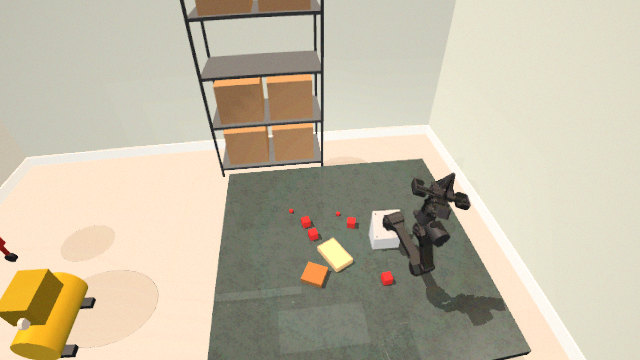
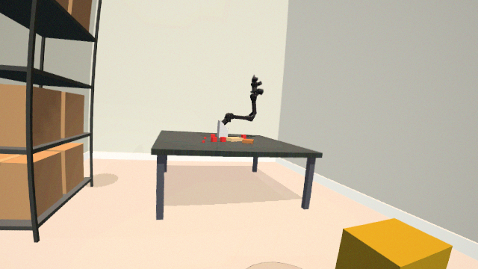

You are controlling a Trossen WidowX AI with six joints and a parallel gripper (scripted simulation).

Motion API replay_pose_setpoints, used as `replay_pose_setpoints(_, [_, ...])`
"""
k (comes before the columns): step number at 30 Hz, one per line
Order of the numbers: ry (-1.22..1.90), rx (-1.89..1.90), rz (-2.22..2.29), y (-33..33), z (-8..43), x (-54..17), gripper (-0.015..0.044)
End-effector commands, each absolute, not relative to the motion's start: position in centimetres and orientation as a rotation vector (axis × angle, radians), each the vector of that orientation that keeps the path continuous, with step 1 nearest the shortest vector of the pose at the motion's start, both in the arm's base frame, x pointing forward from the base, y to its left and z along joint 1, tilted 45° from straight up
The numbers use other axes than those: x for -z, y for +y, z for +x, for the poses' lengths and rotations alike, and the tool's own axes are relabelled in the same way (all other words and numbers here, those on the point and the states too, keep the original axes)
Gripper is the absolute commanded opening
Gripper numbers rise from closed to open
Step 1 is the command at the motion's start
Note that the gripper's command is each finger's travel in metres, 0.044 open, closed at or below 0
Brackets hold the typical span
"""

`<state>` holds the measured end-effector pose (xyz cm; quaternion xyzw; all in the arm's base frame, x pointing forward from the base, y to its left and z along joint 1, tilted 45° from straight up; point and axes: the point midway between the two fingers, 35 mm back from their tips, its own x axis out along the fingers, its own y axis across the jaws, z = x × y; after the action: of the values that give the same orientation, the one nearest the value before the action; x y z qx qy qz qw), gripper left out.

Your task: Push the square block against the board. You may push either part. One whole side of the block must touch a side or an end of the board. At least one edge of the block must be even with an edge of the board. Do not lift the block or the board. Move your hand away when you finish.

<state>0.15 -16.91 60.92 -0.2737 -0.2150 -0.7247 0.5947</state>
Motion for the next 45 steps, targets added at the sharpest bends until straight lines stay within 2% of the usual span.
replay_pose_setpoints(1, [-0.405, 1.594, -0.631, -18.8, 2.7, -59.5, 0.0])
replay_pose_setpoints(10, [-0.179, 1.38, -0.675, -21.8, 9.0, -55.8, 0.0])
replay_pose_setpoints(25, [0.015, 1.102, -0.713, -22.5, 16.6, -50.7, 0.0])
replay_pose_setpoints(45, [0.27, 0.513, -0.876, -17.7, 28.5, -40.1, 0.0])
